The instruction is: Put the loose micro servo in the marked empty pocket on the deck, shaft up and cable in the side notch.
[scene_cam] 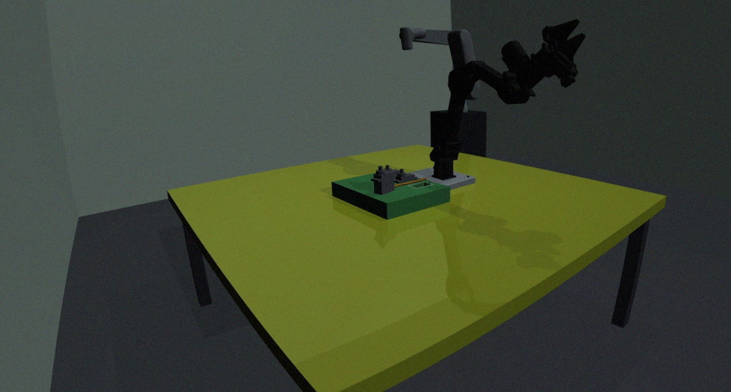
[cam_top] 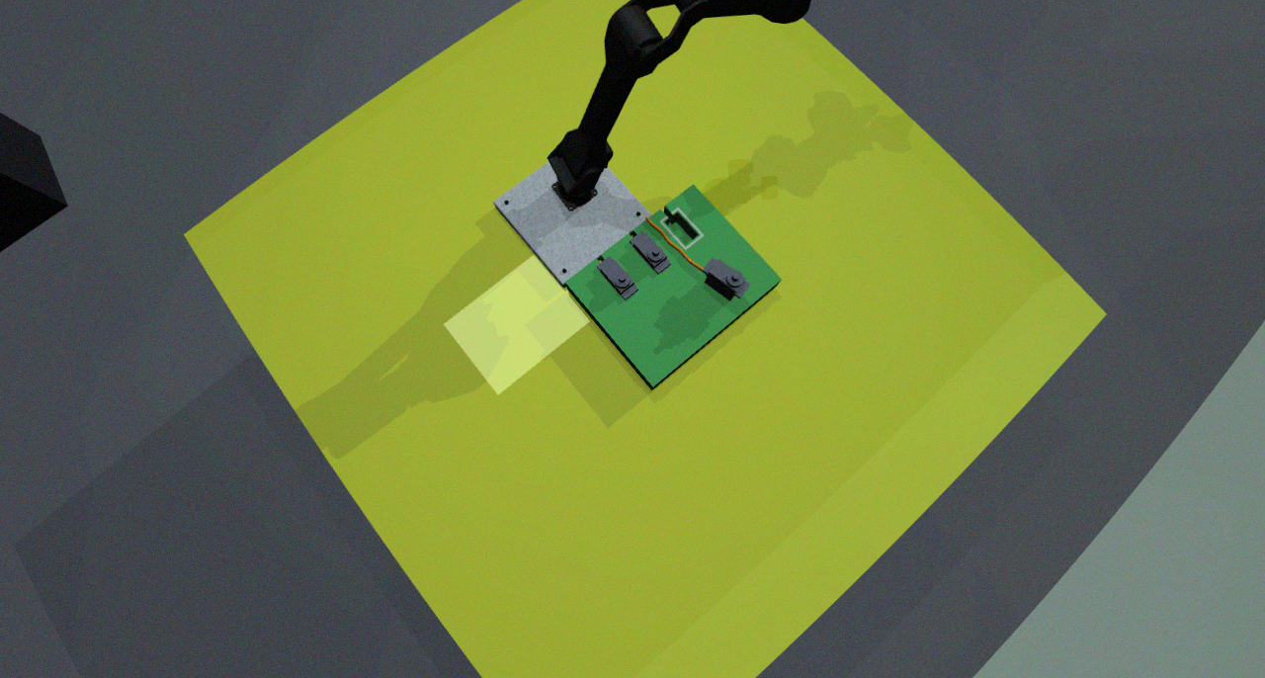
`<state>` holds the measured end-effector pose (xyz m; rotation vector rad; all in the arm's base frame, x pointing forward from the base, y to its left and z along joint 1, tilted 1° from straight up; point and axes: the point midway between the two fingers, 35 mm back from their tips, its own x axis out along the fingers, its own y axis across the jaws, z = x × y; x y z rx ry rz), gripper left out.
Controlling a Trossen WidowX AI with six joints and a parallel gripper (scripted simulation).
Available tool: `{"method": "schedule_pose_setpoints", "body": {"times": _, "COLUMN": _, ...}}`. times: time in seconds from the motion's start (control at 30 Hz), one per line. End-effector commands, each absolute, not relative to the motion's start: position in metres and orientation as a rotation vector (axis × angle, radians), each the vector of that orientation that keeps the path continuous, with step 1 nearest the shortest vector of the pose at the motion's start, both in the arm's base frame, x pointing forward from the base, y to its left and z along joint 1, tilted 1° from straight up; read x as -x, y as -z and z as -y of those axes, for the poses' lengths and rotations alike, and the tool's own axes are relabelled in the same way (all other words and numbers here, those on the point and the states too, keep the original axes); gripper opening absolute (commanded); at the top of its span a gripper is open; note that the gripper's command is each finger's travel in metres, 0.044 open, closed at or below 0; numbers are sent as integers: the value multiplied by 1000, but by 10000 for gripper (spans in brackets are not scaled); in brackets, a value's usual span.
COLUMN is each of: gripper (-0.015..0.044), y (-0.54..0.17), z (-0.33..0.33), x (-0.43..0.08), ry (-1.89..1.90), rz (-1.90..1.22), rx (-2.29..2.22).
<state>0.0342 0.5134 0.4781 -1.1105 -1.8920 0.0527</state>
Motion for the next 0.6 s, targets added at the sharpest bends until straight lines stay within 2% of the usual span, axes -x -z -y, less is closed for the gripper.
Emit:
{"method": "schedule_pose_setpoints", "body": {"times": 0.0, "gripper": 426, "y": -478, "z": -514, "x": -35, "ry": -58, "rz": 1890, "rx": 1112}}
{"method": "schedule_pose_setpoints", "body": {"times": 0.03, "gripper": 440, "y": -477, "z": -514, "x": -37, "ry": -68, "rz": 1886, "rx": 1115}}
{"method": "schedule_pose_setpoints", "body": {"times": 0.57, "gripper": 440, "y": -438, "z": -530, "x": -122, "ry": -499, "rz": 1624, "rx": 1220}}
